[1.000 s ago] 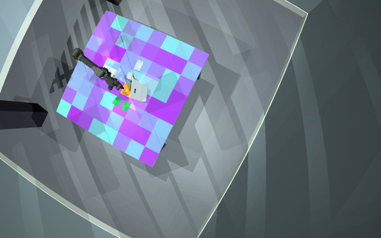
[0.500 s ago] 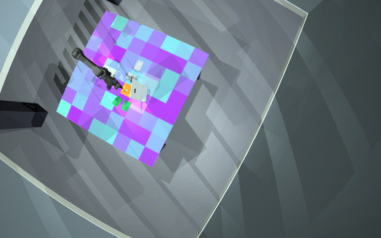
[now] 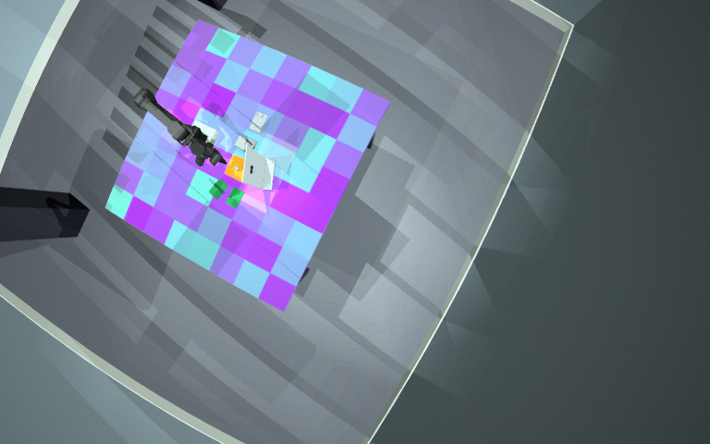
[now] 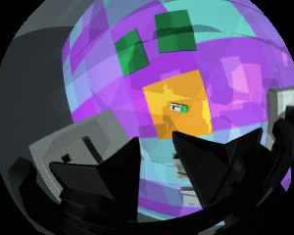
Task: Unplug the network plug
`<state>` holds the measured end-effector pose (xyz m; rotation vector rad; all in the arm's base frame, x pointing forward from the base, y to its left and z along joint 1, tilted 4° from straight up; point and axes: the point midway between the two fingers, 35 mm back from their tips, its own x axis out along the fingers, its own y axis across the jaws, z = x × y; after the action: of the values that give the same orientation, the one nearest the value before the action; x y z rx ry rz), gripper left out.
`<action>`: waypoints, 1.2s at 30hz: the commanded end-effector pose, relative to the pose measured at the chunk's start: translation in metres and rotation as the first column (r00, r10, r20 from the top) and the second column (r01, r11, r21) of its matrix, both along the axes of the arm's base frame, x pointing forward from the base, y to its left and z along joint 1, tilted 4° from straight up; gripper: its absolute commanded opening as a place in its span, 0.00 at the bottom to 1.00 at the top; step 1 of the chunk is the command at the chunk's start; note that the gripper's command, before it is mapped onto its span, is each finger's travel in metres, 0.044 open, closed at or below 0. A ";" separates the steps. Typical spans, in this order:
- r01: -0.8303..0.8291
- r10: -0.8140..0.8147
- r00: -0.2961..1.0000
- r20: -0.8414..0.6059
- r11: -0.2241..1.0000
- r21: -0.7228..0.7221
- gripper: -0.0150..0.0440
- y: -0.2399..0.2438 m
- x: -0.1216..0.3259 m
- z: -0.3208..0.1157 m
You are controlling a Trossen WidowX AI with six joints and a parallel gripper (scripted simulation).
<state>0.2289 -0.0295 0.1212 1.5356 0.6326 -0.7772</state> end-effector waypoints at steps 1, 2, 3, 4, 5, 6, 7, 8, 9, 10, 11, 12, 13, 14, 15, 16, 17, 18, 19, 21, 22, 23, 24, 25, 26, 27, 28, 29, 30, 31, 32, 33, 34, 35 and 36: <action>-0.006 0.006 1.000 0.009 1.000 -0.003 0.52 0.000 -0.001 0.009; -0.006 0.006 1.000 0.009 1.000 -0.003 0.52 0.000 -0.002 0.010; 0.000 0.000 1.000 0.000 1.000 0.000 0.52 0.000 -0.001 0.003; -0.001 0.001 1.000 0.000 1.000 0.000 0.52 0.000 -0.001 0.005; -0.001 0.001 1.000 0.001 1.000 -0.001 0.52 0.000 -0.001 0.007; -0.002 0.002 1.000 0.001 1.000 -0.002 0.52 0.000 0.000 0.011; -0.003 0.003 1.000 0.002 1.000 -0.003 0.52 0.000 0.000 0.014; -0.003 0.003 1.000 0.002 1.000 -0.003 0.52 -0.001 0.000 0.017; -0.004 0.004 1.000 0.003 1.000 -0.004 0.52 -0.001 0.000 0.020; -0.005 0.005 1.000 0.003 1.000 -0.005 0.52 -0.001 0.000 0.023; -0.006 0.006 1.000 0.003 1.000 -0.006 0.52 -0.001 0.000 0.026; -0.007 0.007 1.000 0.004 1.000 -0.006 0.52 -0.001 0.000 0.029; -0.007 0.007 1.000 0.004 1.000 -0.007 0.52 -0.001 0.001 0.032; -0.008 0.008 1.000 0.005 1.000 -0.008 0.52 -0.001 0.001 0.035; -0.009 0.009 1.000 0.005 1.000 -0.009 0.52 -0.001 0.000 0.038; -0.010 0.010 1.000 0.006 1.000 -0.009 0.52 -0.001 0.000 0.041; -0.010 0.011 1.000 0.006 1.000 -0.010 0.52 -0.001 0.000 0.044; -0.011 0.011 1.000 0.006 1.000 -0.011 0.52 -0.001 0.000 0.048; -0.012 0.012 1.000 0.007 1.000 -0.012 0.52 -0.002 0.000 0.051; -0.014 0.014 1.000 0.008 1.000 -0.013 0.52 -0.002 0.000 0.057; -0.014 0.014 1.000 0.008 1.000 -0.014 0.52 -0.002 -0.001 0.060; -0.014 0.014 1.000 0.008 1.000 -0.013 0.52 -0.002 -0.001 0.063; -0.013 0.014 1.000 0.008 1.000 -0.013 0.52 -0.002 -0.001 0.065; -0.013 0.013 1.000 0.008 1.000 -0.012 0.52 -0.002 -0.002 0.068; -0.013 0.013 1.000 0.008 1.000 -0.012 0.52 -0.002 -0.002 0.071; -0.012 0.012 1.000 0.008 1.000 -0.011 0.52 -0.002 -0.002 0.074; -0.012 0.012 1.000 0.008 1.000 -0.010 0.52 -0.002 -0.003 0.077; -0.011 0.011 1.000 0.008 1.000 -0.010 0.52 -0.002 -0.003 0.080; -0.011 0.011 1.000 0.008 1.000 -0.009 0.52 -0.002 -0.004 0.083; -0.010 0.010 1.000 0.008 1.000 -0.009 0.52 -0.002 -0.004 0.086; -0.010 0.010 1.000 0.008 1.000 -0.008 0.52 -0.002 -0.005 0.088; -0.009 0.010 1.000 0.008 1.000 -0.007 0.52 -0.002 -0.005 0.091; -0.009 0.009 1.000 0.008 1.000 -0.007 0.52 -0.002 -0.006 0.094; -0.009 0.009 1.000 0.008 1.000 -0.006 0.52 -0.002 -0.007 0.097; -0.008 0.008 1.000 0.009 1.000 -0.006 0.52 -0.002 -0.007 0.100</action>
<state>0.2231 -0.0318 0.2108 1.5308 0.6280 -0.7711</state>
